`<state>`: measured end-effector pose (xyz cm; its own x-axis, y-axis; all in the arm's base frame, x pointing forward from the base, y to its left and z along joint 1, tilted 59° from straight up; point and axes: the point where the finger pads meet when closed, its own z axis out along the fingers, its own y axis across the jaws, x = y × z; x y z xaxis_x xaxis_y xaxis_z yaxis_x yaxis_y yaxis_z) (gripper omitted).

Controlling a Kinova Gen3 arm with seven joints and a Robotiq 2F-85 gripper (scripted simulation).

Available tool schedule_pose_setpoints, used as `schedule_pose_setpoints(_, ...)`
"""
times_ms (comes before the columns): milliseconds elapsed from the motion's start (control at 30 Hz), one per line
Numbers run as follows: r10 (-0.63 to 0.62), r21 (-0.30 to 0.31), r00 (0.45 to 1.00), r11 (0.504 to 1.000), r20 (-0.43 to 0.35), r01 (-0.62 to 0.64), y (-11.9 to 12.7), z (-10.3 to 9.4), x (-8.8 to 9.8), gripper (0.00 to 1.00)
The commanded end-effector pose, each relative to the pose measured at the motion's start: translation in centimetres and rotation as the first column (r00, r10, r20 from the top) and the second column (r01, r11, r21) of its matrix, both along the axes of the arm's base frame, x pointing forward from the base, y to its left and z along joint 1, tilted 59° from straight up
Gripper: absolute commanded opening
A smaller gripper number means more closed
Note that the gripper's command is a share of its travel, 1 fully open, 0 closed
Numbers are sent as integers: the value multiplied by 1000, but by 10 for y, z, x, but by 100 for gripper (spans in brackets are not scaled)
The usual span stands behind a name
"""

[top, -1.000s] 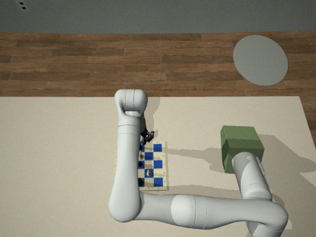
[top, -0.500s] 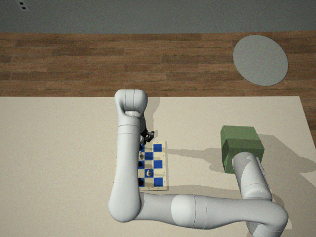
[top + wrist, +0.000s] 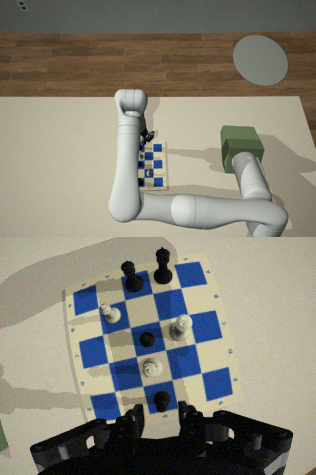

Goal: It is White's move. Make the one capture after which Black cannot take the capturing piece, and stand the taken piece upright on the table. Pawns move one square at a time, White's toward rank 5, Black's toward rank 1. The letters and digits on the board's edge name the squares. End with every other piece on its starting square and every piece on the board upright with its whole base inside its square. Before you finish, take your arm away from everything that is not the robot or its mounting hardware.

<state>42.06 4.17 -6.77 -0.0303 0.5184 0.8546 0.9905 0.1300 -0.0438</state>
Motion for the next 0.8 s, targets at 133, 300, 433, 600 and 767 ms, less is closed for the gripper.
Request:
schedule_pose_setpoints(133, -1, -1, 1000, 1000, 1, 1, 0, 0, 0, 37)
schedule_pose_setpoints(300, -1, -1, 1000, 1000, 1, 1, 2, -1, 0, 37)
schedule_pose_setpoints(433, -1, -1, 1000, 1000, 1, 1, 8, -5, -1, 37)
schedule_pose_setpoints(600, -1, -1, 1000, 1000, 1, 1, 17, -11, -2, 37)
schedule_pose_setpoints(767, -1, -1, 1000, 1000, 1, 1, 23, -14, -3, 37)
